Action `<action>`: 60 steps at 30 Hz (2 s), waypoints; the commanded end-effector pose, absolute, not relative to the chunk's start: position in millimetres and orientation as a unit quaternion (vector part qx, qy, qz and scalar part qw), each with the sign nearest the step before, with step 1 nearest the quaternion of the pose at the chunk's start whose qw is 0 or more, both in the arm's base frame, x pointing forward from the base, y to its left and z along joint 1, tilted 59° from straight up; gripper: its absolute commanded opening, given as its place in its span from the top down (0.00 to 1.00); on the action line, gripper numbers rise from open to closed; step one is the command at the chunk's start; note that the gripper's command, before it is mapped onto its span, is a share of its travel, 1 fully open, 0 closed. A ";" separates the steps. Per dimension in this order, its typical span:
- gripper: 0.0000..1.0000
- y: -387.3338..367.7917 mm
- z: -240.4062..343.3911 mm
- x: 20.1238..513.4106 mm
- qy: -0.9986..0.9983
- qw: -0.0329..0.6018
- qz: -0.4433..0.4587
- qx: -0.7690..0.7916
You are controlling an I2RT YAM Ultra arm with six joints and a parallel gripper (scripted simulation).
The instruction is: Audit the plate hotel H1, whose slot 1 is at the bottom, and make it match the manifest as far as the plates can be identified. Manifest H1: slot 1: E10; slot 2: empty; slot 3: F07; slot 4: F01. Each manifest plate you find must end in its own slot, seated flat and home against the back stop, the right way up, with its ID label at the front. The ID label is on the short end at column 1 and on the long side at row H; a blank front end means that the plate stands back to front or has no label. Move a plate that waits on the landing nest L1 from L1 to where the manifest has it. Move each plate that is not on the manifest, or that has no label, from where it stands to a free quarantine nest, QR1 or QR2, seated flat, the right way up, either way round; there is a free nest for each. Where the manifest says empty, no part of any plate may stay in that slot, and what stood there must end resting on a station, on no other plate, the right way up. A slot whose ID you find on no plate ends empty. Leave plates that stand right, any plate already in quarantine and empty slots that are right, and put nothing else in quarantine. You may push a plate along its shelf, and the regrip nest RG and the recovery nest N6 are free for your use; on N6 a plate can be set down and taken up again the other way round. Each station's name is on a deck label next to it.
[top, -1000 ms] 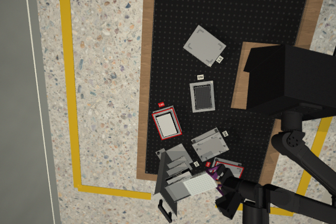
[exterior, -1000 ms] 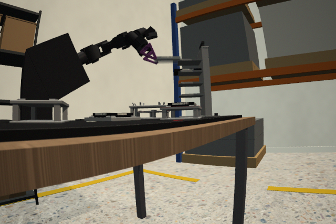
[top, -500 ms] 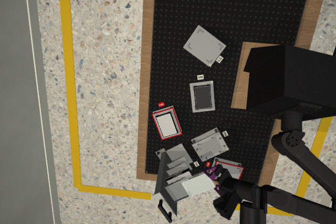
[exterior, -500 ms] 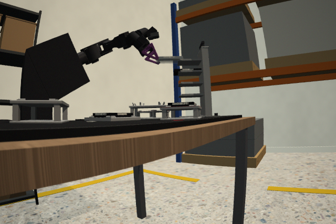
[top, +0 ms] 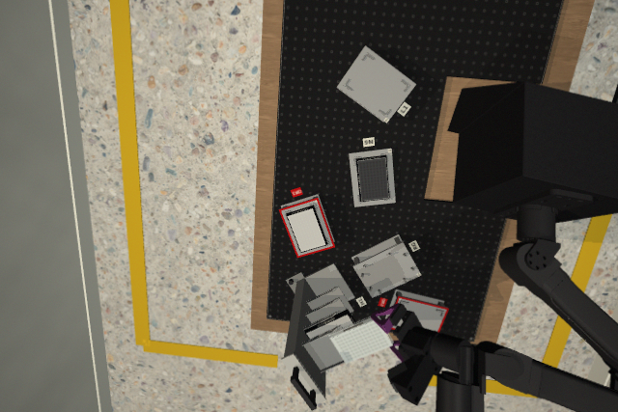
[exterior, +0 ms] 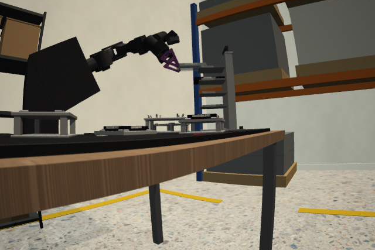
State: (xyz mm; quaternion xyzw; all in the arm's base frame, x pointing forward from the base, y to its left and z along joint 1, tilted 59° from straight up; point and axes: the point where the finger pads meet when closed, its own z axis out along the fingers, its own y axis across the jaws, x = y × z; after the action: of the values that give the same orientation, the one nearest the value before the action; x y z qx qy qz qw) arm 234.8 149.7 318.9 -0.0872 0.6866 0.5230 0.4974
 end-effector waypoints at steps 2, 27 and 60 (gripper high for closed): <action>0.14 148.0 327.4 238.7 0.681 0.511 0.517 -0.085; 0.14 155.0 333.5 249.4 0.681 0.512 0.517 -0.085; 0.14 155.7 334.0 250.4 0.681 0.512 0.517 -0.085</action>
State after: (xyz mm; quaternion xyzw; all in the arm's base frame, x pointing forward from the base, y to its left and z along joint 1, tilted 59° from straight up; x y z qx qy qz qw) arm 248.9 156.9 330.5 -0.0865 0.6832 0.5198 0.5055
